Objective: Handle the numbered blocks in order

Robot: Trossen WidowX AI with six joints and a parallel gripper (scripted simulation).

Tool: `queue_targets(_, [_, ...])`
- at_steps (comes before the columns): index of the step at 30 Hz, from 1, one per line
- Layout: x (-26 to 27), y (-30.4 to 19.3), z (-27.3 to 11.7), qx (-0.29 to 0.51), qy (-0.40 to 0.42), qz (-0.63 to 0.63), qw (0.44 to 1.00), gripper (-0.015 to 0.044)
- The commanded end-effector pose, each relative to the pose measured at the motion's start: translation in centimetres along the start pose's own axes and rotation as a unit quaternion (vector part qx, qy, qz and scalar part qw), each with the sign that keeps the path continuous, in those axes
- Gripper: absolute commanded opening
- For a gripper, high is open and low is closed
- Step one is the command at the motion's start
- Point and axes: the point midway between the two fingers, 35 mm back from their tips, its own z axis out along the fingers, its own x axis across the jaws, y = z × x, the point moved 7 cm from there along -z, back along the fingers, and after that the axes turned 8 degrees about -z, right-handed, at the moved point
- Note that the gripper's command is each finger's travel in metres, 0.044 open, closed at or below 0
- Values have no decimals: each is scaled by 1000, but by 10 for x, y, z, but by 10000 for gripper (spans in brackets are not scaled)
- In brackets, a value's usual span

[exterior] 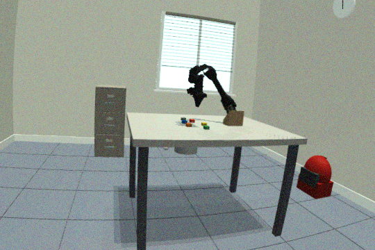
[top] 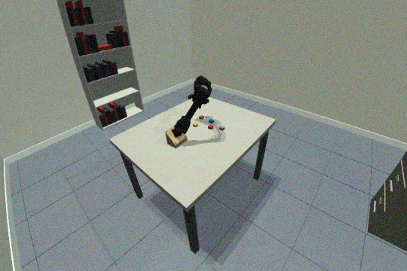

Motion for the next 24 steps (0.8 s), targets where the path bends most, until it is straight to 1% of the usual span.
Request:
queue_targets(1, [-9, -35, 0, -1, 2, 1, 1000, 120])
queue_targets(4, [-18, -66, 5, 0, 2, 1, 1000, 120])
queue_targets(8, [-20, -73, 6, 0, 1, 0, 1000, 120])
queue_targets(10, [-19, -71, 17, 0, 2, 0, 1000, 173])
queue_targets(14, [-19, -71, 77, -1, 1, 1, 1000, 278])
queue_targets(15, [-20, -72, 85, -1, 0, 1, 1000, 304])
queue_targets(18, [-20, -73, 87, -1, 0, 1, 1000, 383])
queue_targets(19, [-20, -73, 87, -1, 0, 1, 1000, 400])
queue_targets(24, [-20, -72, 93, -1, 0, 1, 1000, 400])
